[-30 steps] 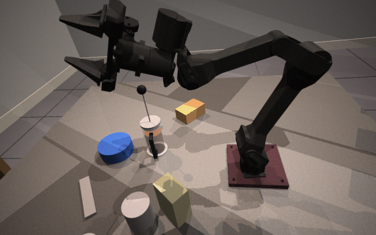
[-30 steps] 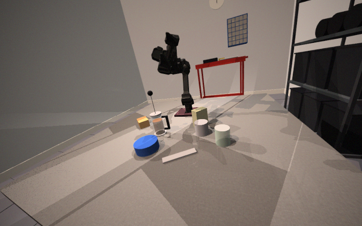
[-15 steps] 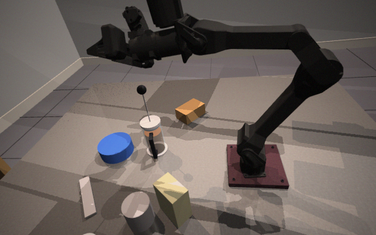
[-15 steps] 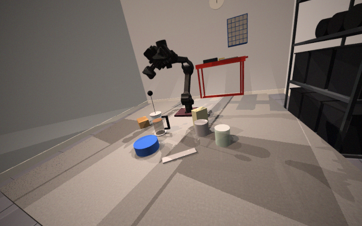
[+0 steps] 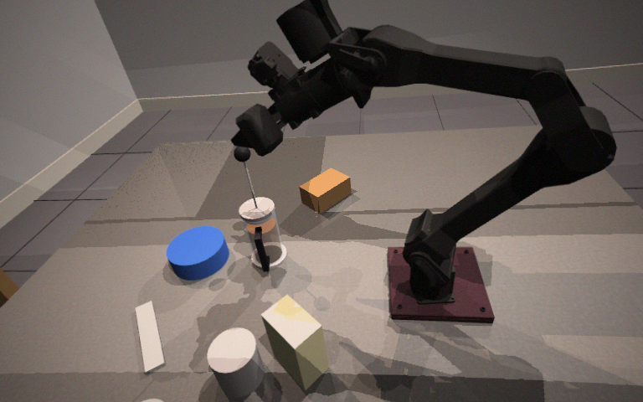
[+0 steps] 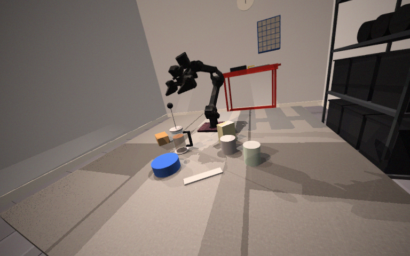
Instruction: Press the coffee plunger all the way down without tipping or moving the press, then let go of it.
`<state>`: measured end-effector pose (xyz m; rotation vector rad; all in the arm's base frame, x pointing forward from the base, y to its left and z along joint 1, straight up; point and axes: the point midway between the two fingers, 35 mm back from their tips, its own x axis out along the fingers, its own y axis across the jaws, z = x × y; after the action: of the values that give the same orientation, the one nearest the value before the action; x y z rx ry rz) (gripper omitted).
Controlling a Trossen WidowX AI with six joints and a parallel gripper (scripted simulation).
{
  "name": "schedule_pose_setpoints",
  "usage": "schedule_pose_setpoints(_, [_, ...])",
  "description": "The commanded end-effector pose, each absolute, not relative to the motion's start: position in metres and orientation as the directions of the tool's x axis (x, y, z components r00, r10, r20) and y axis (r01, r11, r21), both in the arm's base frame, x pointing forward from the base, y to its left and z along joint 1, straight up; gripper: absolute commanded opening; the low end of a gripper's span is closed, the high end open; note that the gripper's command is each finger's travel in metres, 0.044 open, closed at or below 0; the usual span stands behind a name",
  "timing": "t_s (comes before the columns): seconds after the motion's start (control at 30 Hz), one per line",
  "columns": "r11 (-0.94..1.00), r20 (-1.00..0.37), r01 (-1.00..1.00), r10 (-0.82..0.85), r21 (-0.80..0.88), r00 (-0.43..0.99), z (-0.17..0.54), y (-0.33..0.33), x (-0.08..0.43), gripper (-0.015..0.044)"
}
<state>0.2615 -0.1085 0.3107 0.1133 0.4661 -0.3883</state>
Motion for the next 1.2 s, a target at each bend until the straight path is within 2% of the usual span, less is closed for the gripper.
schedule_pose_setpoints(0.0, [0.92, -0.482, 0.391, -0.343, -0.002, 0.806, 0.283, -0.11, 0.26, 0.044])
schedule_pose_setpoints(1.03, [0.922, -0.479, 0.388, -0.342, -0.002, 0.809, 0.266, -0.123, 0.293, 0.044])
schedule_pose_setpoints(1.17, [0.922, -0.479, 0.388, -0.342, -0.002, 0.809, 0.266, -0.123, 0.293, 0.0335])
